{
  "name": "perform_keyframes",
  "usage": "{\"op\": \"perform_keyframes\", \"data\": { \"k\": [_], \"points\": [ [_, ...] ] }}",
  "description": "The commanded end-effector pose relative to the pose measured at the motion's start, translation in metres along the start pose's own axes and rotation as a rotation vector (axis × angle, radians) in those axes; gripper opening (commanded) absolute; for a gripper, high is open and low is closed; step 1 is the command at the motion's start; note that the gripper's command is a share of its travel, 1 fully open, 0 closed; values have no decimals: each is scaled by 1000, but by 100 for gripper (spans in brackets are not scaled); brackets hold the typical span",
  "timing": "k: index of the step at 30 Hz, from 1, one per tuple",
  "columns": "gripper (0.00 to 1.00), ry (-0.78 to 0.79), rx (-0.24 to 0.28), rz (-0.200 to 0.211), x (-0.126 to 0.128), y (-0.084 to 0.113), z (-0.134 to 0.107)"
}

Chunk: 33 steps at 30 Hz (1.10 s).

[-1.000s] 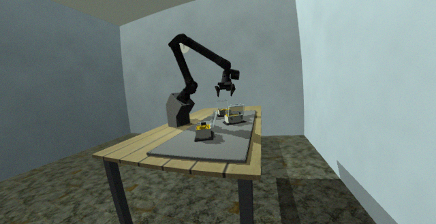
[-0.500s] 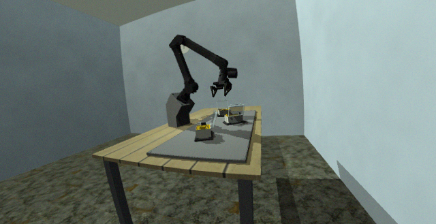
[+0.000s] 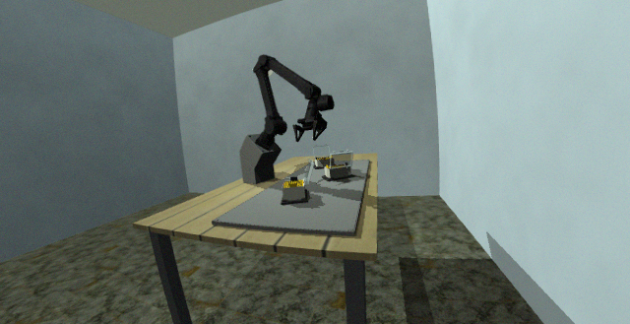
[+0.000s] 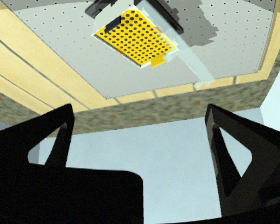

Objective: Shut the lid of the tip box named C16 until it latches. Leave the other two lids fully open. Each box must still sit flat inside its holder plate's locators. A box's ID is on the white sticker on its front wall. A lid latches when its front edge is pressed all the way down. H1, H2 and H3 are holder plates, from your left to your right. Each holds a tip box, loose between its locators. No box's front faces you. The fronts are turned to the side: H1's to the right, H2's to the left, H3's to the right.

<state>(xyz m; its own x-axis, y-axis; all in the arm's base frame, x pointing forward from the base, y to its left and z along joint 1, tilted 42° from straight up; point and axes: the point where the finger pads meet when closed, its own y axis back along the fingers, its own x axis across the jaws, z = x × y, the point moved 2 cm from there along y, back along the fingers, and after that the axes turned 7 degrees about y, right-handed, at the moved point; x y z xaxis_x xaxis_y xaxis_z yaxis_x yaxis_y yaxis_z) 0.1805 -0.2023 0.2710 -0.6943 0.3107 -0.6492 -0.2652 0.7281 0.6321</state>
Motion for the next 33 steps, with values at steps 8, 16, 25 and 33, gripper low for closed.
{"op": "perform_keyframes", "data": {
  "k": [8,16,25,33],
  "points": [
    [100,63,-14,-25,1,0,1],
    [100,63,-14,-25,1,0,0],
    [100,61,-13,-25,1,0,0],
    [100,61,-13,-25,1,0,0]
  ]
}}
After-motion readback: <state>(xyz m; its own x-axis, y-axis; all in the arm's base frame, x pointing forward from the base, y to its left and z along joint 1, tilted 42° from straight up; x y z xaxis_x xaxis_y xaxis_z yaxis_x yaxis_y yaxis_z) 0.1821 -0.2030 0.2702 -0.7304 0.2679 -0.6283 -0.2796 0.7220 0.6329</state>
